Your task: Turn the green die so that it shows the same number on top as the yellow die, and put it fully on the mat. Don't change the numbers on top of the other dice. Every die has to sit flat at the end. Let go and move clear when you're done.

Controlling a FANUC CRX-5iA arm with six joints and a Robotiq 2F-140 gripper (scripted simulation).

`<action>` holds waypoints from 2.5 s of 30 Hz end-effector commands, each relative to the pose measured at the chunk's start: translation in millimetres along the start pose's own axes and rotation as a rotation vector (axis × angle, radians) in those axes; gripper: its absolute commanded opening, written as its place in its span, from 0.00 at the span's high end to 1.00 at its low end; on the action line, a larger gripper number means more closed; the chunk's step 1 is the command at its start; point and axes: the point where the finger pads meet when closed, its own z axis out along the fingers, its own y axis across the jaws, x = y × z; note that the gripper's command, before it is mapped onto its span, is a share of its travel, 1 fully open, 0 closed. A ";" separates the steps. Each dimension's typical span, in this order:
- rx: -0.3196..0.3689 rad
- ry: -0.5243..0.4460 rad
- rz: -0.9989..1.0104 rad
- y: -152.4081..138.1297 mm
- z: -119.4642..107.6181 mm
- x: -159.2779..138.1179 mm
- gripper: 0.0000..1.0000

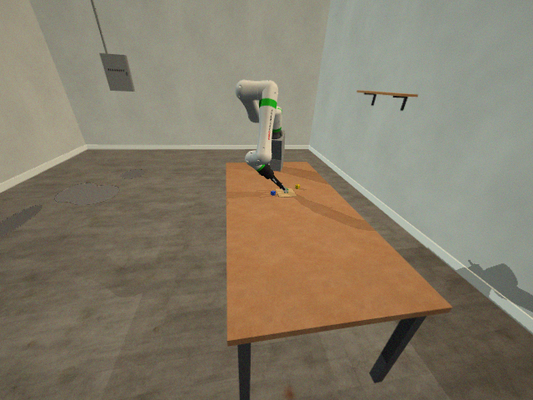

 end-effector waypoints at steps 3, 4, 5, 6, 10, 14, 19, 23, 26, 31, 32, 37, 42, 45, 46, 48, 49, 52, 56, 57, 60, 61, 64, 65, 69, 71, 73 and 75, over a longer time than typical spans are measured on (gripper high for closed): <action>0.000 0.000 0.000 -0.1 -0.1 0.0 0.82; 0.000 0.000 0.000 -0.1 -0.1 0.0 0.79; 0.000 0.000 0.000 -0.1 -0.1 0.0 0.79; 0.000 0.000 0.000 -0.1 -0.1 0.0 0.79; 0.000 0.000 0.000 -0.1 -0.1 0.0 0.77; 0.000 0.000 0.000 -0.1 -0.1 0.0 0.74; 0.000 0.000 0.000 -0.1 -0.1 0.0 0.60; 0.000 0.000 0.000 -0.1 -0.1 0.0 0.60; 0.000 0.000 0.000 -0.1 -0.1 0.0 0.60; 0.000 0.000 0.000 -0.1 -0.1 0.0 0.60; 0.000 0.000 0.000 -0.1 -0.1 0.0 0.60; 0.000 0.000 0.000 -0.1 -0.3 -0.2 0.60; 0.000 0.000 0.000 -0.1 -1.8 -1.7 0.60; 0.000 0.000 0.000 -0.1 -5.2 -5.1 0.60; 0.000 0.000 0.000 -0.1 -6.7 -6.6 0.60; 0.000 0.000 0.000 -0.1 -10.4 -10.3 0.60; 0.000 0.000 0.000 -0.1 -12.4 -12.3 0.60; 0.000 0.000 0.000 -0.1 -19.5 -19.4 0.60; 0.000 0.000 0.000 -0.1 -29.6 -29.5 0.60; 0.000 0.000 0.000 -0.1 -32.1 -32.0 0.60; 0.000 0.000 0.000 -0.1 -34.4 -34.3 0.60; 0.000 0.000 0.000 -0.1 -36.7 -36.6 0.60; 0.000 0.000 0.000 -0.1 -42.5 -42.4 0.60; 0.000 0.000 0.000 -0.1 -44.0 -43.9 0.60; 0.000 0.000 0.000 -0.1 -48.1 -48.0 0.60; 0.000 0.000 0.000 -0.1 -48.9 -48.8 0.60; 0.000 0.000 0.000 -0.1 -49.1 -49.0 0.60; 0.000 0.000 0.000 -0.1 -49.1 -49.1 0.60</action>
